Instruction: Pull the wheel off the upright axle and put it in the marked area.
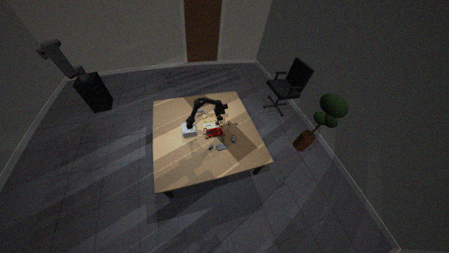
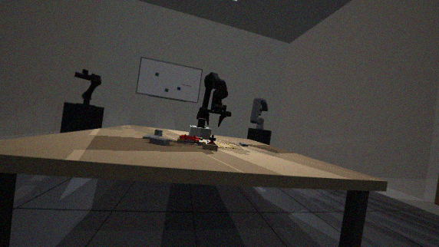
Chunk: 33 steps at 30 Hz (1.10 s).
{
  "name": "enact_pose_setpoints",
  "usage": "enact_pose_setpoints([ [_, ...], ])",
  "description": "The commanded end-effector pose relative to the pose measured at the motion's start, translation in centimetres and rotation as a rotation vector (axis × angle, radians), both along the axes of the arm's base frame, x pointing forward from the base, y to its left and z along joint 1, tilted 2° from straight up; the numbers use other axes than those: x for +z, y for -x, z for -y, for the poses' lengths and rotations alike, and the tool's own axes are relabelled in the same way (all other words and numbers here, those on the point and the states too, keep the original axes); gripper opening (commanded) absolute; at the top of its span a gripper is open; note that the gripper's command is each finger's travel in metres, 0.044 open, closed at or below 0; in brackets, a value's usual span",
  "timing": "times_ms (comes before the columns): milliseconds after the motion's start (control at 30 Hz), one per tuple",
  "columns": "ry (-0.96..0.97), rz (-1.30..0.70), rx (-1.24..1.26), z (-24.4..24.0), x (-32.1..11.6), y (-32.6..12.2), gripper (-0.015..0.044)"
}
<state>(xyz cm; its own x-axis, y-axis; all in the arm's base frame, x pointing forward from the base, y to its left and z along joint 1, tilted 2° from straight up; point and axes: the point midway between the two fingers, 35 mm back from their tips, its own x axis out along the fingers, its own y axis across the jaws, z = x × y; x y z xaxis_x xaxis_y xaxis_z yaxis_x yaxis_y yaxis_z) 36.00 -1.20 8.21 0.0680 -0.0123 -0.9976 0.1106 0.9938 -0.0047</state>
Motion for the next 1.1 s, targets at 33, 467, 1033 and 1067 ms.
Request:
enact_pose_setpoints([
  [33, -0.003, -0.007, -0.002, -0.5, -0.3, 0.0, 0.03],
  [467, -0.003, -0.008, -0.002, -0.5, -7.6, -0.6, 0.03],
  [1033, -0.001, -0.016, 0.003, -0.5, -7.3, -0.4, 0.0089],
  [1067, -0.001, -0.016, 0.003, -0.5, -7.3, -0.4, 0.0063],
])
